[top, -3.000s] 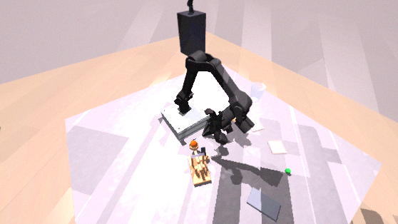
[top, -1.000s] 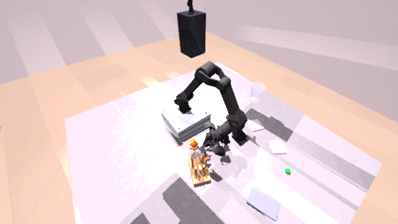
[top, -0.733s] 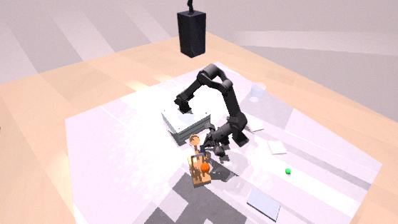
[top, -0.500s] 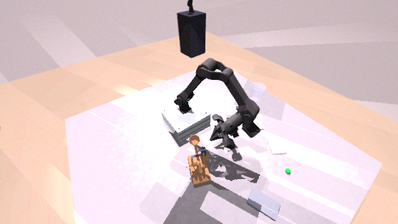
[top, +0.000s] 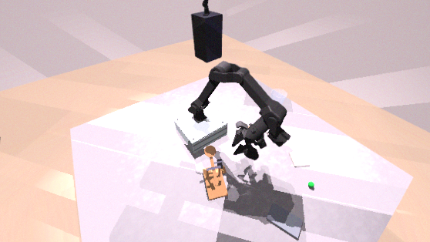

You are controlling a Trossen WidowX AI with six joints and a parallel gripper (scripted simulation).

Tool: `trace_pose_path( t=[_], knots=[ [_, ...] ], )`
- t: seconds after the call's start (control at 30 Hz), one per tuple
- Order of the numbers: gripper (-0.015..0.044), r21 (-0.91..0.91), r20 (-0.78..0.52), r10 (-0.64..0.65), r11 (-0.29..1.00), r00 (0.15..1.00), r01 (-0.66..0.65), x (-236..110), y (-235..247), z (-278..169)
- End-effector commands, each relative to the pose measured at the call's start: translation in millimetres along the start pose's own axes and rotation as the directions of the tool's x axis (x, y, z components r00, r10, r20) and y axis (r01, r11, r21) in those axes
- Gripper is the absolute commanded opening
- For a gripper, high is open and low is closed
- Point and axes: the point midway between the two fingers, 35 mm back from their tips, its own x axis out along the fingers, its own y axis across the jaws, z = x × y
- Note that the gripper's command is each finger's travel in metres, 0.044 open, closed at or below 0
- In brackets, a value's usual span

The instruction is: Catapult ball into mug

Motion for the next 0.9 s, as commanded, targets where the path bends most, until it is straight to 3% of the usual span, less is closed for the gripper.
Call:
trace_pose_path(
  t=[0.0,0.17,0.87],
  knots=[
    [0.0315,0.129,0.084,0.009,0.991,0.996,-0.019,-3,-20,4],
    [0.0440,0.270,0.174,0.007,0.961,0.985,-0.054,-6,-45,5],
    [0.0440,0.670,0.427,-0.139,0.712,0.893,-0.210,-16,-145,-27]
  ],
)
